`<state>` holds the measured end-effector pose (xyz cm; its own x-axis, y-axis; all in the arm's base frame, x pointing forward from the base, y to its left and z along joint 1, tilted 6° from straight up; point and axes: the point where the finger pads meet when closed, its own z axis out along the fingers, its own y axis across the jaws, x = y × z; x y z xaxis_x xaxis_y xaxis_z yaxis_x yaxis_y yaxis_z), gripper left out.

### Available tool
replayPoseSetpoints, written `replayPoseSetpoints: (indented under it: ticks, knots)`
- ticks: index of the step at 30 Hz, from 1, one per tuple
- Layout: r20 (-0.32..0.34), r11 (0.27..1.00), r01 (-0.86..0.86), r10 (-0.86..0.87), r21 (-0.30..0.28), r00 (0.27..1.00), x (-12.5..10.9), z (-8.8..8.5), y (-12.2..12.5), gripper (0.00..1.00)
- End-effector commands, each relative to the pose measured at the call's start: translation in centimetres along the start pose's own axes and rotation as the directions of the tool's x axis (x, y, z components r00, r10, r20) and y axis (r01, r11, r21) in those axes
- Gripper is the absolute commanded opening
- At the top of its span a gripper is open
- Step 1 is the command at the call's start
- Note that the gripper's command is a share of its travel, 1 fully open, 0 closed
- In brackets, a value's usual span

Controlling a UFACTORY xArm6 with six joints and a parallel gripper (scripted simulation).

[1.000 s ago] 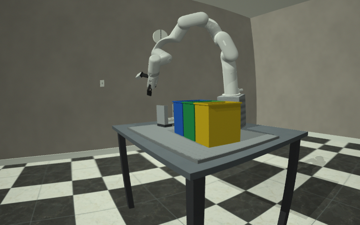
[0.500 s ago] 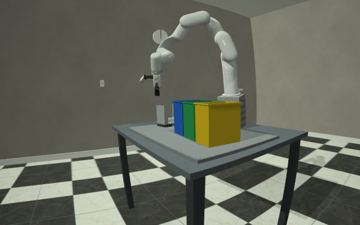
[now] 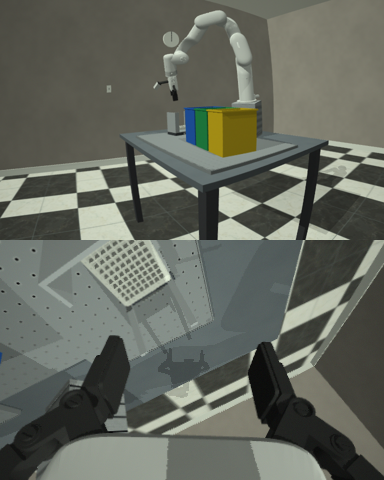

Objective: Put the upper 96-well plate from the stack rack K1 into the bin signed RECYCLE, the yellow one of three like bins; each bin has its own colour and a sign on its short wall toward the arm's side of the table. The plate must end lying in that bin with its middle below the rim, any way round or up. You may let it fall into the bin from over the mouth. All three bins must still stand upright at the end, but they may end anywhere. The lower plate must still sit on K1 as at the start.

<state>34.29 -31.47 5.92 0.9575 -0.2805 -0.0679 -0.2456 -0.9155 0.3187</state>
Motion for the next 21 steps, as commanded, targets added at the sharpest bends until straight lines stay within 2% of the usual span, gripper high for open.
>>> replayPoseSetpoints:
  ticks: [1,9,11,13,17,21]
  knots:
    - [-0.008,0.986,0.11,-0.11,0.122,0.994,-0.9,-0.2,-0.3,1.0]
    - [-0.093,0.941,0.253,-0.237,0.226,0.967,-2.0,-0.6,-0.7,1.0]
    - [-0.122,0.926,0.287,-0.265,0.245,0.957,-2.2,-0.7,-0.7,1.0]
    - [-0.122,0.926,0.287,-0.265,0.245,0.957,-2.2,-0.7,-0.7,1.0]
    - [-0.215,0.88,0.384,-0.333,0.278,0.918,-2.8,-1.1,-0.8,1.0]
    - [-0.293,0.845,0.455,-0.375,0.283,0.879,-3.1,-1.4,-0.7,1.0]
